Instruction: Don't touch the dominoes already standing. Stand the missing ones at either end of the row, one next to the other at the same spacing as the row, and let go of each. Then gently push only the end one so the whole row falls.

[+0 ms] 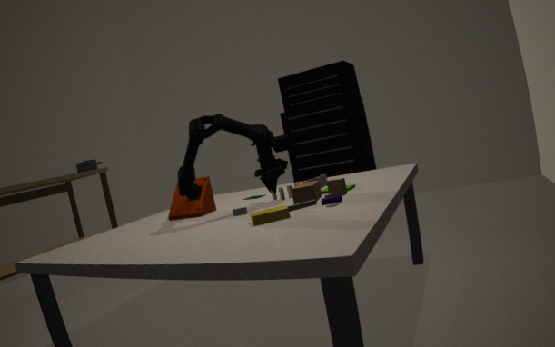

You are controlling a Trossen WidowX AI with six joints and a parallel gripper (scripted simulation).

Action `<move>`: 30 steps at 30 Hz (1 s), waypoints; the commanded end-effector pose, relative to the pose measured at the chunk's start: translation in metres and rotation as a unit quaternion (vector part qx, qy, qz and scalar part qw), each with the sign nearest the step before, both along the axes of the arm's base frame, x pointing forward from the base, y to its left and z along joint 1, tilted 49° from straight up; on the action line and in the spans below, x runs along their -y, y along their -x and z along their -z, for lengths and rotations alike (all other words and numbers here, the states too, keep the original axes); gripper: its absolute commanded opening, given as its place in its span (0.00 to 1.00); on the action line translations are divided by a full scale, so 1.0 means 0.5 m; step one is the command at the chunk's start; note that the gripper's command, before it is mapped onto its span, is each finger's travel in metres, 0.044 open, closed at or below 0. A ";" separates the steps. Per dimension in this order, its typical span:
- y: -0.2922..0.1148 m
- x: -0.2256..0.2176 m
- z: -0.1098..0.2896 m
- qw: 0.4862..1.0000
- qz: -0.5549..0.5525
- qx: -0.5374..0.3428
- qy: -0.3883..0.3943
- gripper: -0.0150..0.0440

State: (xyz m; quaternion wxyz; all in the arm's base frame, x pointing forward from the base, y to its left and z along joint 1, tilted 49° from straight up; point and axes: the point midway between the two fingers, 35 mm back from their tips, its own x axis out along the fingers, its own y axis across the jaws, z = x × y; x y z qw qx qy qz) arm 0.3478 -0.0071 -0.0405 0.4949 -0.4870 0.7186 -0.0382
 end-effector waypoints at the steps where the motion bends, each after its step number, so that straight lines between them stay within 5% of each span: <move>1: 0.006 0.011 0.007 1.000 -0.003 -0.003 0.004 0.44; 10: 0.006 0.011 0.007 1.000 -0.003 -0.003 0.004 0.44; 23: 0.006 0.011 0.007 1.000 -0.003 -0.003 0.004 1.00; 30: -0.013 -0.078 -0.061 1.000 -0.002 0.000 -0.003 1.00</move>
